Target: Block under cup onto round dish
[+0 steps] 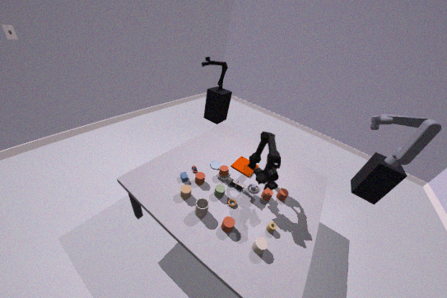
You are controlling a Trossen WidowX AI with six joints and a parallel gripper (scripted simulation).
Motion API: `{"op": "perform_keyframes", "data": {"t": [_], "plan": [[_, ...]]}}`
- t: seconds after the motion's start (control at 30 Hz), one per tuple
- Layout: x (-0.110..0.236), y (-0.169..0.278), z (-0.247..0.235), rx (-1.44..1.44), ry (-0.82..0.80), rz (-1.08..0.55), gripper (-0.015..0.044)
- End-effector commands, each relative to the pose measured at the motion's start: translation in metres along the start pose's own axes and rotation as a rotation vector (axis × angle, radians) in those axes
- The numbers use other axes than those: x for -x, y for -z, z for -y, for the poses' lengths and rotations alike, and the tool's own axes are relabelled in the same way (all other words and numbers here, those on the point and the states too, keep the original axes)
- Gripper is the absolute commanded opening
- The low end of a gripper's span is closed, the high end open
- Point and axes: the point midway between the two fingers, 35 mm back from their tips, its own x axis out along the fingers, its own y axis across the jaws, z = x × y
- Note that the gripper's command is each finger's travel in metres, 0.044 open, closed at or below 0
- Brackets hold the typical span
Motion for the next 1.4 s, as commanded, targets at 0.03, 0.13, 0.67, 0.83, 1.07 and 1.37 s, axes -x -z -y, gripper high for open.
{"op": "perform_keyframes", "data": {"t": [0.03, 0.13, 0.67, 0.83, 1.07, 1.37], "plan": [[0.003, -0.008, 0.006, -0.166, 0.009, 0.009, 0.026], [0.004, -0.011, 0.01, -0.265, 0.015, 0.007, 0.026], [0.01, -0.027, 0.03, -0.799, 0.055, 0.009, 0.026], [0.011, -0.031, 0.036, -0.942, 0.066, 0.012, 0.026], [0.012, -0.031, 0.036, -0.948, 0.067, 0.012, 0.026], [-0.004, -0.03, 0.037, -0.948, 0.067, 0.012, 0.026]]}}
